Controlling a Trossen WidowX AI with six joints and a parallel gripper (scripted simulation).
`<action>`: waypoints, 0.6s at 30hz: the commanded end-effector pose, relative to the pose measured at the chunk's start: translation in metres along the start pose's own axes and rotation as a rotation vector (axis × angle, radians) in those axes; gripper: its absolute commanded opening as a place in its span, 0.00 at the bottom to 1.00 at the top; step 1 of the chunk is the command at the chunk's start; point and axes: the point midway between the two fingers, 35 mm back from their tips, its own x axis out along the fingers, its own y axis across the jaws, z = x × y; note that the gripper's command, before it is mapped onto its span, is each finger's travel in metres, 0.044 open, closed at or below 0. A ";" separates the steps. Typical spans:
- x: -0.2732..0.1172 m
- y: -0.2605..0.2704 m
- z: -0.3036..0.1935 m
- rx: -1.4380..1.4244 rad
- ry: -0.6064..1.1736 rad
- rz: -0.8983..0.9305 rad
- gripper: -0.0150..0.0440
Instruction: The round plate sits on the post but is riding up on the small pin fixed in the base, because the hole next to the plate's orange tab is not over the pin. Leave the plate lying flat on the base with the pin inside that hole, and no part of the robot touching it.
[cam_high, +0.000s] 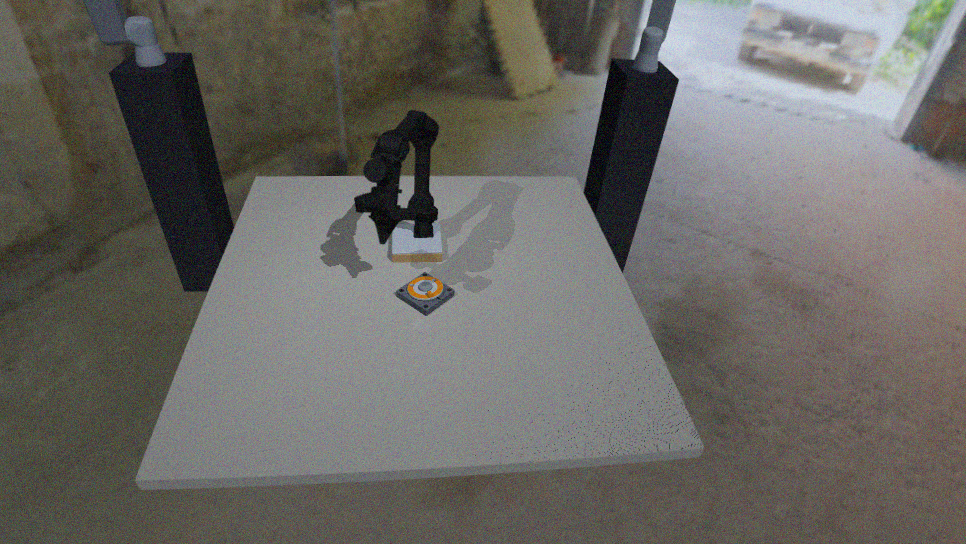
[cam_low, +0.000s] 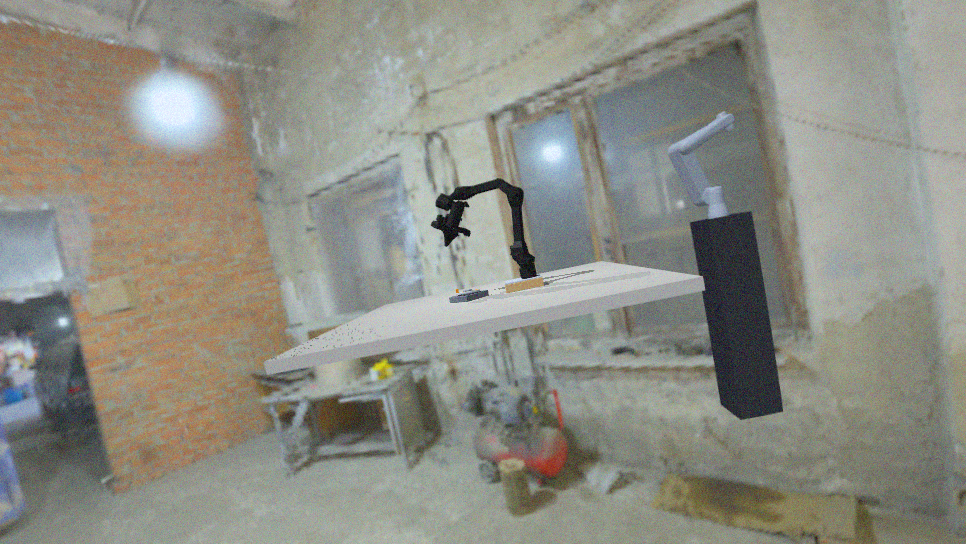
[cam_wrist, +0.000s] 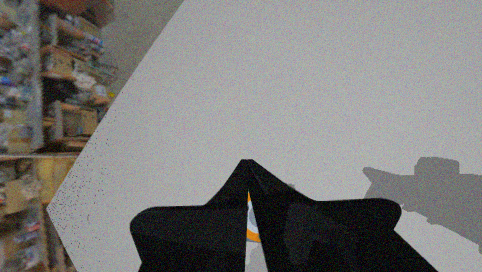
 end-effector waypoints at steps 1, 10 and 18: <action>0.036 0.010 -0.031 -0.191 0.130 -0.045 0.25; 0.114 0.018 -0.140 -0.872 0.535 -0.119 0.25; 0.122 0.015 -0.144 -0.884 0.542 -0.120 0.25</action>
